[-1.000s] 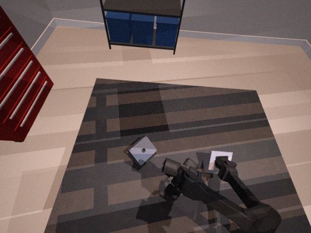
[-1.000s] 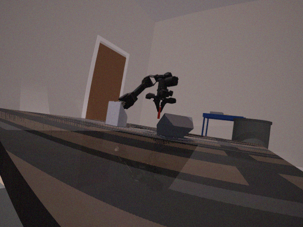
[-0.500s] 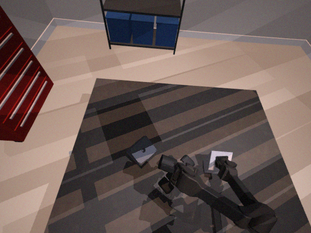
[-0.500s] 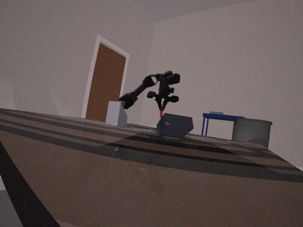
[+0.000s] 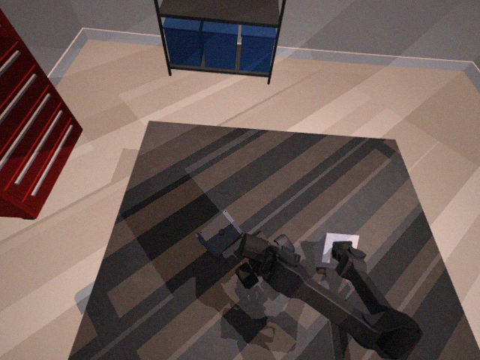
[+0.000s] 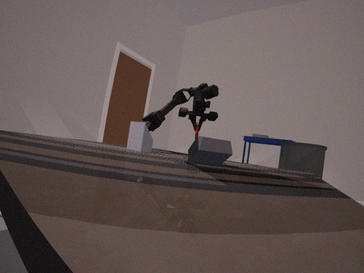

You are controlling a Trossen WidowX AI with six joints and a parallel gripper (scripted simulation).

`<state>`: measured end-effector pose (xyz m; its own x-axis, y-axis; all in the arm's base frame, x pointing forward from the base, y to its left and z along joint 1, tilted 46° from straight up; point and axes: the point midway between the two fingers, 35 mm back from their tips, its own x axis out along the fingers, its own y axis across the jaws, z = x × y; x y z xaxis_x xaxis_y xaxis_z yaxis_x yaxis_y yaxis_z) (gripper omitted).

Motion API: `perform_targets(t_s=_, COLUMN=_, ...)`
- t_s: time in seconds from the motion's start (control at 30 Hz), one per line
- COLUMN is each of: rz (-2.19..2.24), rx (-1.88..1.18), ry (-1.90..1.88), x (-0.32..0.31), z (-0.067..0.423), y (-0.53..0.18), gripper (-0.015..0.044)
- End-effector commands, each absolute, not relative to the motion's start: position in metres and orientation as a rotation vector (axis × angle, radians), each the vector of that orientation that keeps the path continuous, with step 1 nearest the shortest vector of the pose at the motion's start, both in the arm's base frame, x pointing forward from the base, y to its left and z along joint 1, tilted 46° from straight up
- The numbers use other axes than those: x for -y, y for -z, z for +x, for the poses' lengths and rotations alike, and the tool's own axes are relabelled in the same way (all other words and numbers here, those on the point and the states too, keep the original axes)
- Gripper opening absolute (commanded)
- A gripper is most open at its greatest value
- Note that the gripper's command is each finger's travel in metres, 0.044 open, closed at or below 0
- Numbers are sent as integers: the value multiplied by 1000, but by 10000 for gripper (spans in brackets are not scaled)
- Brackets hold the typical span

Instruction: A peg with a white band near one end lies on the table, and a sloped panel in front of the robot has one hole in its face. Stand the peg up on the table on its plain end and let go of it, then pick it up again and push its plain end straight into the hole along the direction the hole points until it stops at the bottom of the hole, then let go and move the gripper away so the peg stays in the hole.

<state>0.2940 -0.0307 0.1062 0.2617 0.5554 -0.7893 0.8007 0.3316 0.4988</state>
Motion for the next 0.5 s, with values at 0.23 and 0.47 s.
perform_targets(t_s=0.23, rz=1400, rx=-1333, ry=365, x=53, z=312, y=-103, gripper=0)
perform_targets(t_s=0.47, rz=1441, rx=-1287, ry=428, x=66, z=322, y=-100, gripper=0)
